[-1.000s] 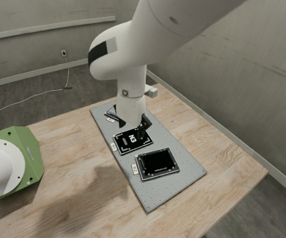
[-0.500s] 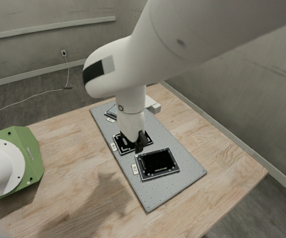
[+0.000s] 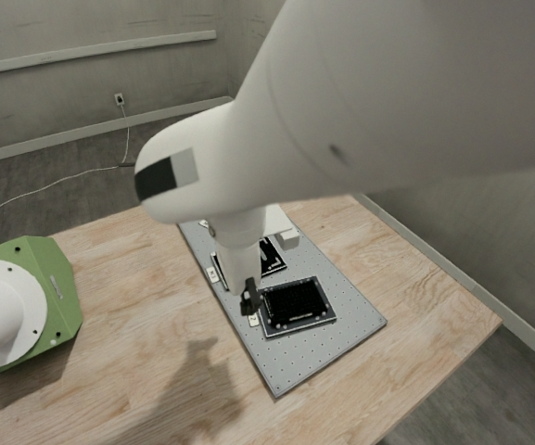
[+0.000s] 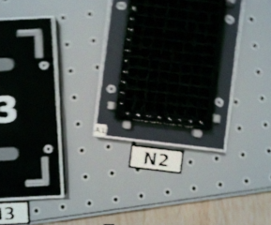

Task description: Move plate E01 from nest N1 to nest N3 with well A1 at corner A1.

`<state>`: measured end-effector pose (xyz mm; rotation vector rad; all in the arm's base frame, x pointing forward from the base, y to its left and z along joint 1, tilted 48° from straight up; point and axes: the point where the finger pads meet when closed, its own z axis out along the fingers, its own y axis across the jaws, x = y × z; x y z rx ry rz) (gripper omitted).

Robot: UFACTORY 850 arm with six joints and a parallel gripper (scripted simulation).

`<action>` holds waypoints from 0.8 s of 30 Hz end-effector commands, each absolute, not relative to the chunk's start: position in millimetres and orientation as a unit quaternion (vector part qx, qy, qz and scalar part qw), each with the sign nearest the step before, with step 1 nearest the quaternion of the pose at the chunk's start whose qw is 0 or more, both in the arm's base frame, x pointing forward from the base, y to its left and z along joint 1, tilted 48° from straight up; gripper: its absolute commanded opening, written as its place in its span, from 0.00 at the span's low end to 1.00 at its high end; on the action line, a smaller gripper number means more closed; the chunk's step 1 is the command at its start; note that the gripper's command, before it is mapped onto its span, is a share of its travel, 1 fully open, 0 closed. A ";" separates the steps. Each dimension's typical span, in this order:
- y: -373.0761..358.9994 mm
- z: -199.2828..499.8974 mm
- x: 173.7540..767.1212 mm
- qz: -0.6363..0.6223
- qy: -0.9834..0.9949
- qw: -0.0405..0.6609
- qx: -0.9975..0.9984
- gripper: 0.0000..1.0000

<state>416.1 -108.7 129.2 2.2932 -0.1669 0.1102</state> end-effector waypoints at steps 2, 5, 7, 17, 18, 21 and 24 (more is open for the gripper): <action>-123.5 135.5 400.0 0.076 -0.113 0.397 0.908 1.00; -123.5 135.6 400.1 0.076 -0.113 0.397 0.908 1.00; -123.5 135.5 400.1 0.076 -0.113 0.397 0.908 1.00; -123.5 135.5 400.1 0.076 -0.113 0.397 0.908 1.00; -123.5 135.5 400.0 0.076 -0.113 0.397 0.908 1.00; -123.5 135.5 400.0 0.076 -0.113 0.397 0.908 1.00; -123.5 135.5 400.1 0.076 -0.113 0.397 0.908 1.00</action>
